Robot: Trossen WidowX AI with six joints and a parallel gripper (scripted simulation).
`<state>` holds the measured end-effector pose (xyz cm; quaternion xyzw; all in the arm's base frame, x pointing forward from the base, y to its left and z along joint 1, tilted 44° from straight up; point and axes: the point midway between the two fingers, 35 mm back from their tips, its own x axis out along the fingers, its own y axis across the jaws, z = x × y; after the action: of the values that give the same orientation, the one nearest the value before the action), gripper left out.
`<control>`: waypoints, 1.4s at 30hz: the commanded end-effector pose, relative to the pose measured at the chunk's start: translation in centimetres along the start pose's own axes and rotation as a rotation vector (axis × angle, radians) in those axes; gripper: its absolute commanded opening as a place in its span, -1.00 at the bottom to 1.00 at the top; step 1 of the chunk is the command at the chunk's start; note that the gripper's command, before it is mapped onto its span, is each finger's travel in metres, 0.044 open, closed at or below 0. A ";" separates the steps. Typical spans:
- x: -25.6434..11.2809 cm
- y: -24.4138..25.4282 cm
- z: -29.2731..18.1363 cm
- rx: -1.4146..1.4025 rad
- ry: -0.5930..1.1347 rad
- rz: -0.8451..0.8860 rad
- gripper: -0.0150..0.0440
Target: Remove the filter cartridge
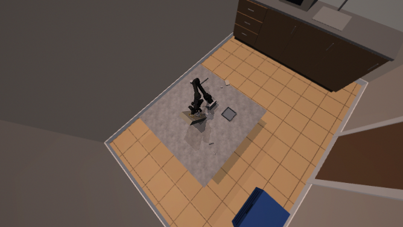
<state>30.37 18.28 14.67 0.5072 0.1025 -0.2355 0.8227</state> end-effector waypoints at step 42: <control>1.4 -0.2 -0.1 -0.009 0.000 -0.001 -0.15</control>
<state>31.44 17.80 14.01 0.5044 0.1013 -0.2359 0.8244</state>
